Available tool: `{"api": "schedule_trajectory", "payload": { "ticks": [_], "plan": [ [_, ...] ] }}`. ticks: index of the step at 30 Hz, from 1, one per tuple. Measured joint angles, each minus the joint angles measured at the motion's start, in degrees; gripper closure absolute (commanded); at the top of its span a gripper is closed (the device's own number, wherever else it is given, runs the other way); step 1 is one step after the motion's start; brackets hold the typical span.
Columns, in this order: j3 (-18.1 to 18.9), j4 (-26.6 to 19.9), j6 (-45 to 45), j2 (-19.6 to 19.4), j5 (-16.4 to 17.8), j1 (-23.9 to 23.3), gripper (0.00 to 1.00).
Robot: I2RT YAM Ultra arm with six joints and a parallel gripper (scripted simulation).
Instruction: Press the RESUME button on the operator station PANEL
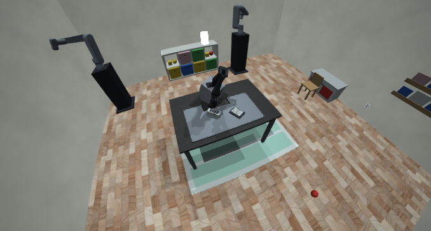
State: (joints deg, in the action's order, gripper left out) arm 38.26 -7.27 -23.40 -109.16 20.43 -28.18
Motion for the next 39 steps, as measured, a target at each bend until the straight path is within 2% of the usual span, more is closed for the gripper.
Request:
{"api": "schedule_trajectory", "payload": {
  "ticks": [18, 21, 28, 32, 39],
  "plan": [
    [0.0, -0.1, 0.0, 0.1, 0.0, 0.0, 1.00],
    [0.0, -1.8, 0.0, 2.1, -0.1, 0.0, 1.00],
    [1.7, -7.7, 0.3, 9.8, -0.1, -0.5, 1.00],
    [2.4, -10.6, 0.6, 11.6, -0.1, -0.7, 1.00],
    [2.4, -13.2, 0.8, 11.6, -0.1, -0.7, 1.00]
  ]
}}
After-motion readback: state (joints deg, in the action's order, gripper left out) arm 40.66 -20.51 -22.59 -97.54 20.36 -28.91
